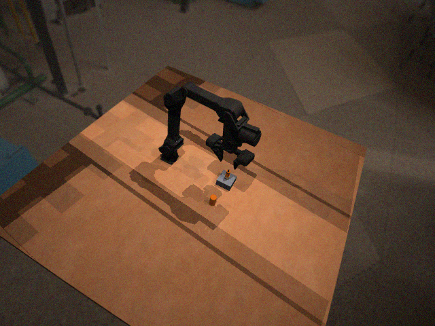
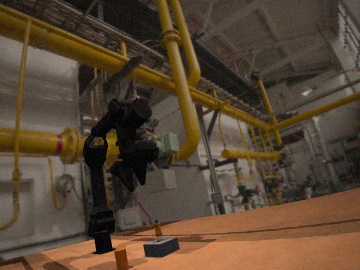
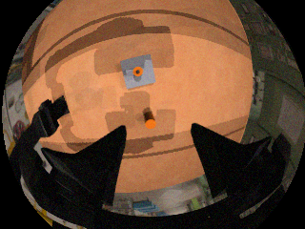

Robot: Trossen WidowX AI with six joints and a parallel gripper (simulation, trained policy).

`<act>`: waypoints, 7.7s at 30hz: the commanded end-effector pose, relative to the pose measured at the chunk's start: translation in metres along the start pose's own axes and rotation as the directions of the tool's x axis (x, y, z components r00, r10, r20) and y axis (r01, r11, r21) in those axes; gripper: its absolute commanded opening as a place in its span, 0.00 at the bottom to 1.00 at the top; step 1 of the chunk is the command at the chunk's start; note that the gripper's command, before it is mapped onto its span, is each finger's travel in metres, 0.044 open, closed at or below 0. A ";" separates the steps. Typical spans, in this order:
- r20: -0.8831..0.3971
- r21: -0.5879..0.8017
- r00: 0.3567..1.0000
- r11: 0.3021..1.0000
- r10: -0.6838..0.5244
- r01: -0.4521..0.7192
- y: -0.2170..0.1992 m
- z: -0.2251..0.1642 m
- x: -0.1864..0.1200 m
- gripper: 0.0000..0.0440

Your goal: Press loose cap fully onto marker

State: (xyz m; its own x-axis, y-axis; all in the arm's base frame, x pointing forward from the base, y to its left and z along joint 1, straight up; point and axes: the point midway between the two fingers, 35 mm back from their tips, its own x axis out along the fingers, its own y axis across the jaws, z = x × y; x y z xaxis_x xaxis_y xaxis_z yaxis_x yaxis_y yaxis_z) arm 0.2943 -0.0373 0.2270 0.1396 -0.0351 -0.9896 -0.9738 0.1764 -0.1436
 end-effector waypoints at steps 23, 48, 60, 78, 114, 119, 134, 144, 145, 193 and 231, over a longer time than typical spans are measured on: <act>0.012 0.108 0.992 0.987 0.123 -0.123 -0.014 -0.048 0.042 0.71; 0.066 0.114 0.958 0.951 0.280 -0.286 -0.005 -0.075 0.107 0.68; 0.084 0.048 0.943 0.944 0.323 -0.327 0.005 -0.076 0.146 0.61; 0.040 -0.065 0.953 0.953 0.299 -0.296 0.009 -0.076 0.157 0.18; 0.014 -0.260 0.983 0.950 0.185 -0.175 -0.001 0.035 0.061 0.09; 0.012 -0.281 0.981 0.942 0.195 -0.184 0.007 0.048 0.056 0.07; 0.000 -0.299 0.971 0.926 0.239 -0.228 0.020 0.056 0.071 0.02; 0.002 -0.317 0.964 0.915 0.265 -0.251 0.025 0.055 0.092 0.00; 0.002 -0.320 0.963 0.913 0.268 -0.254 0.026 0.055 0.095 0.00; -0.034 -0.434 0.961 0.862 0.275 -0.262 0.037 0.044 0.138 0.24; 0.014 -0.495 0.971 0.846 0.237 -0.199 0.048 0.049 0.129 1.00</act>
State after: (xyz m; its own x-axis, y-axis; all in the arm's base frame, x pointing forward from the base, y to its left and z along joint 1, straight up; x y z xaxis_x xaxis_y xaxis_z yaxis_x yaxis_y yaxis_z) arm 0.2741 0.0137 0.0888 -0.1138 0.0159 -0.9934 -0.9406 -0.3237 0.1026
